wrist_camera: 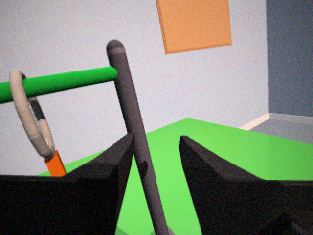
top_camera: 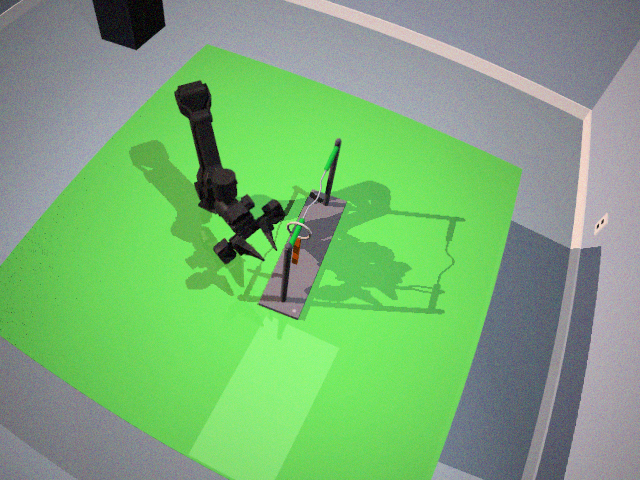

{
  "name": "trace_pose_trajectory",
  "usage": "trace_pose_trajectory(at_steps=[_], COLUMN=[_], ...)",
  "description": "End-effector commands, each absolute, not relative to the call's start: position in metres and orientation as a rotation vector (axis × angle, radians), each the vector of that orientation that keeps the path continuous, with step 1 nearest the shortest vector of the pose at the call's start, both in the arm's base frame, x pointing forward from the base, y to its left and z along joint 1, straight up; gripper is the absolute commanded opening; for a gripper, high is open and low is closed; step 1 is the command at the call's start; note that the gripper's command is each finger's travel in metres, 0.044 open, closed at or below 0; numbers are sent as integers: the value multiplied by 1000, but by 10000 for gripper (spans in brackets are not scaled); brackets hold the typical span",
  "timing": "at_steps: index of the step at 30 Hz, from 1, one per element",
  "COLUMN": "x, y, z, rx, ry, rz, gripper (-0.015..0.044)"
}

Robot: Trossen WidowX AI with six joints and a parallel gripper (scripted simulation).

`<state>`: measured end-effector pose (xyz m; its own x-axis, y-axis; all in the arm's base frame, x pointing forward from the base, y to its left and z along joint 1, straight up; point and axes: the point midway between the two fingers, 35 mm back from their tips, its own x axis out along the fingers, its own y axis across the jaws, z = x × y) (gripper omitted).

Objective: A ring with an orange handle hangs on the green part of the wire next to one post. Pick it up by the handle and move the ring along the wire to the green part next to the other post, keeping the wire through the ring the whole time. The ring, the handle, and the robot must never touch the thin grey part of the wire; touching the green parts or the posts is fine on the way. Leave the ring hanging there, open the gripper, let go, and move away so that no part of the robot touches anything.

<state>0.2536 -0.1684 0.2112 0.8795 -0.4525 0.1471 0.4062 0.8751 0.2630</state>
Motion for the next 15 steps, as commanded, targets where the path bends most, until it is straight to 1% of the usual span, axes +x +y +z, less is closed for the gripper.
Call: trace_pose_trajectory(at_steps=[1, 8, 15], x=[248, 226, 205], y=[-168, -155, -137], z=[165, 110, 85], rx=[135, 50, 20], ry=[-28, 143, 146], rz=[-366, -172, -11], gripper=[160, 160, 160])
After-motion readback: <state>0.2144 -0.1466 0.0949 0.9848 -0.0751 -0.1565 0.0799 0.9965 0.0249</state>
